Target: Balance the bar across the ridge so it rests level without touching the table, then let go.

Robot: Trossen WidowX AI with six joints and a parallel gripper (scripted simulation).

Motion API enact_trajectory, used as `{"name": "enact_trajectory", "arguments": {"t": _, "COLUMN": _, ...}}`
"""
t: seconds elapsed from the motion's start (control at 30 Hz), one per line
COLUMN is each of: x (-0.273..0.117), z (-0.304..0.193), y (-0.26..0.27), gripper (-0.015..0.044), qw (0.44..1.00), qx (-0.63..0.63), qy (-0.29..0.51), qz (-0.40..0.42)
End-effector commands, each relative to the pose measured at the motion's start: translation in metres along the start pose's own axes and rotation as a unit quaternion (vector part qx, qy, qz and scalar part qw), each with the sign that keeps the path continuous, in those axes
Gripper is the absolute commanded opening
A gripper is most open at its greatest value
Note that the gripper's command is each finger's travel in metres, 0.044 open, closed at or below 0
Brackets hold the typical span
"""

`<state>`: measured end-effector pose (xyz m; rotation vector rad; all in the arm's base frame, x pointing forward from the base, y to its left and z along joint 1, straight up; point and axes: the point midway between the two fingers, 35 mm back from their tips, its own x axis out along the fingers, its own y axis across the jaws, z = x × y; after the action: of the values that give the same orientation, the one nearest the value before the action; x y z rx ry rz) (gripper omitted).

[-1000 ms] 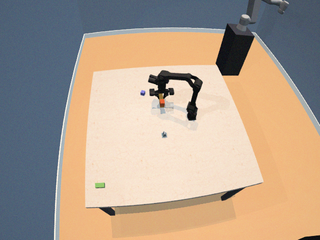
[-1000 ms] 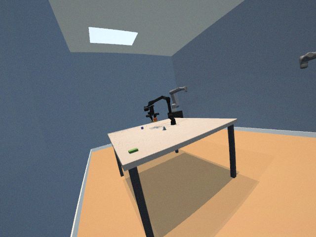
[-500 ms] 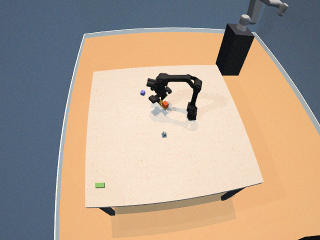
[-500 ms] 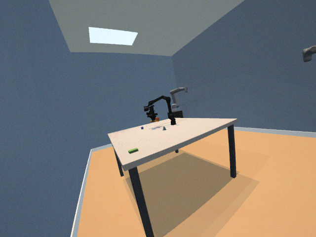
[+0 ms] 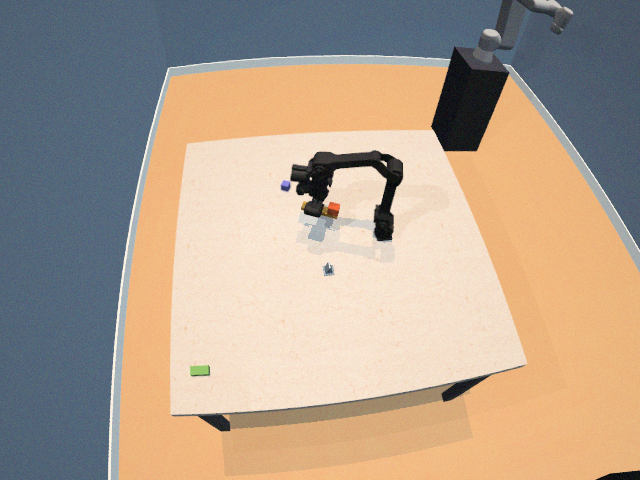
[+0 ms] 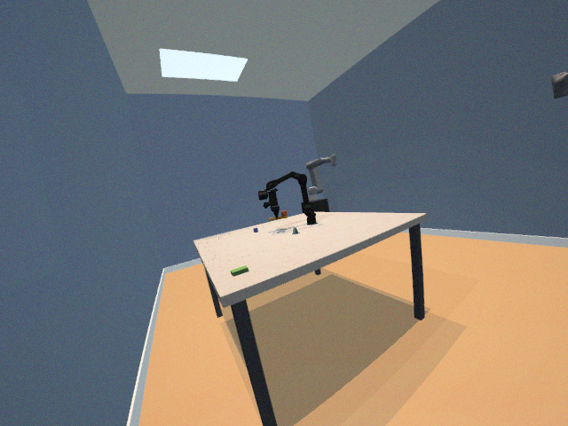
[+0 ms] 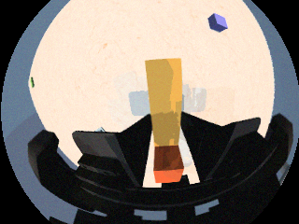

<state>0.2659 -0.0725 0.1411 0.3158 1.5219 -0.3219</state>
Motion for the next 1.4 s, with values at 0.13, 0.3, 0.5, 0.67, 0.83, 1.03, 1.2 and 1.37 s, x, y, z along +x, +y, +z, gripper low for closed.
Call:
{"name": "enact_trajectory", "arguments": {"t": 0.13, "x": -0.001, "z": 0.000, "y": 0.017, "gripper": 0.0000, "qw": 0.989, "qx": -0.146, "qy": 0.000, "qz": 0.002}}
{"name": "enact_trajectory", "arguments": {"t": 0.3, "x": -0.001, "z": 0.000, "y": 0.029, "gripper": 0.0000, "qw": 0.970, "qx": -0.244, "qy": 0.000, "qz": 0.002}}
{"name": "enact_trajectory", "arguments": {"t": 0.5, "x": -0.002, "z": -0.002, "y": 0.043, "gripper": 0.0000, "qw": 0.934, "qx": -0.358, "qy": -0.001, "qz": 0.003}}
{"name": "enact_trajectory", "arguments": {"t": 0.67, "x": -0.002, "z": -0.003, "y": 0.056, "gripper": 0.0000, "qw": 0.893, "qx": -0.449, "qy": -0.001, "qz": 0.004}}
{"name": "enact_trajectory", "arguments": {"t": 0.83, "x": -0.002, "z": -0.006, "y": 0.069, "gripper": 0.0000, "qw": 0.844, "qx": -0.536, "qy": -0.002, "qz": 0.004}}
{"name": "enact_trajectory", "arguments": {"t": 1.03, "x": -0.003, "z": -0.009, "y": 0.085, "gripper": 0.0000, "qw": 0.774, "qx": -0.633, "qy": -0.002, "qz": 0.004}}
{"name": "enact_trajectory", "arguments": {"t": 1.2, "x": -0.003, "z": -0.014, "y": 0.099, "gripper": 0.0000, "qw": 0.707, "qx": -0.707, "qy": -0.003, "qz": 0.005}}
{"name": "enact_trajectory", "arguments": {"t": 1.37, "x": -0.003, "z": -0.019, "y": 0.112, "gripper": 0.0000, "qw": 0.633, "qx": -0.774, "qy": -0.004, "qz": 0.005}}
